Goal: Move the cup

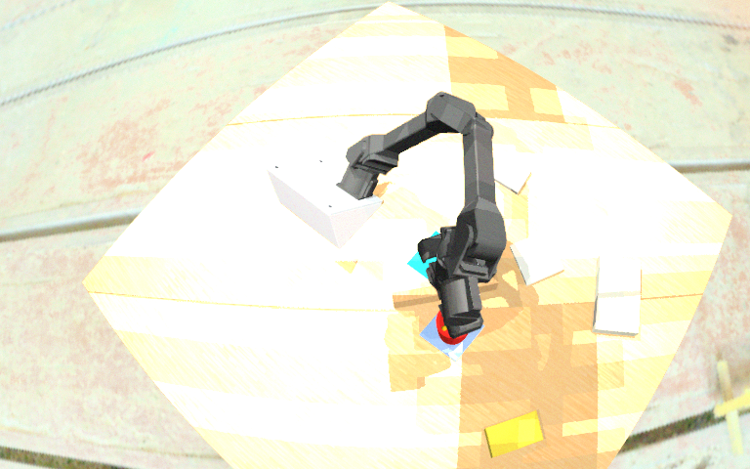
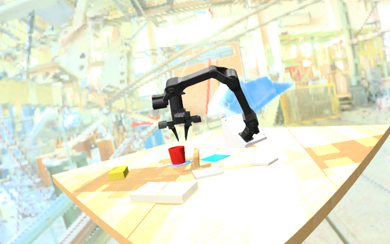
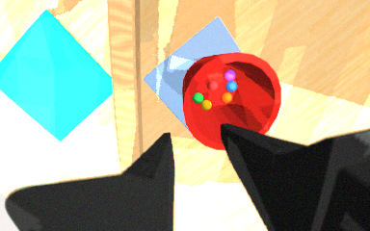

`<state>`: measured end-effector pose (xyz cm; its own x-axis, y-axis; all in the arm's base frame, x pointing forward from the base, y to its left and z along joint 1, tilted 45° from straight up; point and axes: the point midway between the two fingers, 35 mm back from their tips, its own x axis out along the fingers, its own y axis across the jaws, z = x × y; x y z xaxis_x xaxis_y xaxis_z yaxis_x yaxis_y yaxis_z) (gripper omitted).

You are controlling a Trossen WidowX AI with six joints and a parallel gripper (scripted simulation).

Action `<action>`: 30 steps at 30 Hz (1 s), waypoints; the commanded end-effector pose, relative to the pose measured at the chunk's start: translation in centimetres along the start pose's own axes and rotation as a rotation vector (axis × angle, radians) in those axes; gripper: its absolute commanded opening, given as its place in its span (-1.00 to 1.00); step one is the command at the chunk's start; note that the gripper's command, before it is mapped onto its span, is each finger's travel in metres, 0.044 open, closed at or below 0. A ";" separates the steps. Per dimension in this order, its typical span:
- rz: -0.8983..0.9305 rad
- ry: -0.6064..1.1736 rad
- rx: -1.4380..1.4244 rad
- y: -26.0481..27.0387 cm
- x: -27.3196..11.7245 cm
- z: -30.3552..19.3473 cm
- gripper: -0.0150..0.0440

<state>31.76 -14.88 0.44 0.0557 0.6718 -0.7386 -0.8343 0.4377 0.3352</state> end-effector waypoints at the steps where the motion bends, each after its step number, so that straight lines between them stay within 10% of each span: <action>1: 0.010 -0.020 -0.025 -0.1 -0.2 0.4 0.01; 30: 0.009 -0.021 -0.025 -0.1 3.9 0.4 0.01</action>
<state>32.45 -12.55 -1.78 0.0606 0.6834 -0.7276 -0.8533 0.4137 0.3175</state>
